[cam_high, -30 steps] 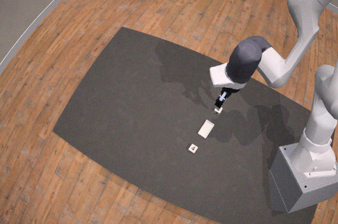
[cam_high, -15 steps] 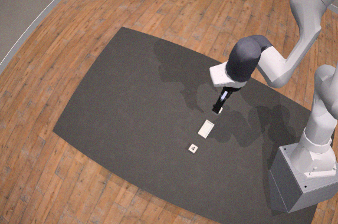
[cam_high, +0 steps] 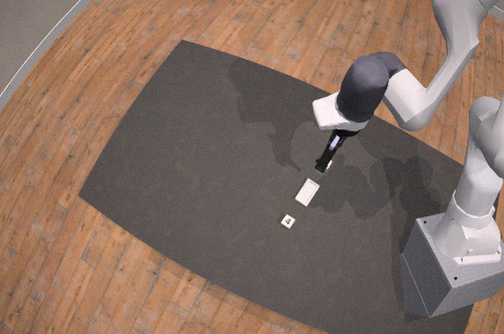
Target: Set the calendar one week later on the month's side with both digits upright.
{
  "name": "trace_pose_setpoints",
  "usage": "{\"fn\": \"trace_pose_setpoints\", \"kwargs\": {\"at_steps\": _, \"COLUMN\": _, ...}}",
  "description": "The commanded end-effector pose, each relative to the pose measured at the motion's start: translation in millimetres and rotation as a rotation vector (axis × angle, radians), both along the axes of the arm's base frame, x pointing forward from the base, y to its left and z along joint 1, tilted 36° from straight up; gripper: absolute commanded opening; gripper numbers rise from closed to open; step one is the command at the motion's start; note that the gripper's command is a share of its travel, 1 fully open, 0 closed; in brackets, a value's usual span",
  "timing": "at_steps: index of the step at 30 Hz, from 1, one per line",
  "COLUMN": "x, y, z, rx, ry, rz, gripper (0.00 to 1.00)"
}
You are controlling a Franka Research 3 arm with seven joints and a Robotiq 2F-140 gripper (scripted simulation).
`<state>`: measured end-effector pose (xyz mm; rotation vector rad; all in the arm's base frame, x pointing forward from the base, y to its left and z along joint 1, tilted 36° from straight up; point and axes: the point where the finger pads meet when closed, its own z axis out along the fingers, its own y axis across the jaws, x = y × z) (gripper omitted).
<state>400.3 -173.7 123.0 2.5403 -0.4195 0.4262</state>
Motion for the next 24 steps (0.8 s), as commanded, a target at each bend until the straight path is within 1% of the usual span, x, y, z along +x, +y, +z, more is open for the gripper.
{"fn": "trace_pose_setpoints", "kwargs": {"at_steps": 1, "x": 1.8, "y": 0.9, "z": 2.8, "rx": 0.003, "ry": -0.010, "rz": -0.011, "gripper": 1.00}}
{"fn": "trace_pose_setpoints", "kwargs": {"at_steps": 4, "x": 6.4, "y": 3.9, "z": 7.9, "rx": 0.017, "ry": -0.052, "rz": -0.058, "gripper": 1.00}}
{"fn": "trace_pose_setpoints", "kwargs": {"at_steps": 8, "x": 17.1, "y": 11.2, "z": 20.0, "rx": 0.051, "ry": -0.151, "rz": -0.169, "gripper": 1.00}}
{"fn": "trace_pose_setpoints", "kwargs": {"at_steps": 10, "x": 17.1, "y": 11.2, "z": 20.0, "rx": 0.051, "ry": -0.151, "rz": -0.169, "gripper": 1.00}}
{"fn": "trace_pose_setpoints", "kwargs": {"at_steps": 11, "x": 18.3, "y": 12.1, "z": 21.4, "rx": 0.055, "ry": -0.162, "rz": -0.182, "gripper": 1.00}}
{"fn": "trace_pose_setpoints", "kwargs": {"at_steps": 12, "x": 21.7, "y": 14.6, "z": 25.4, "rx": 0.067, "ry": -0.195, "rz": -0.219, "gripper": 1.00}}
{"fn": "trace_pose_setpoints", "kwargs": {"at_steps": 24, "x": 34.6, "y": 24.8, "z": 40.2, "rx": 0.115, "ry": -0.323, "rz": -0.364, "gripper": 1.00}}
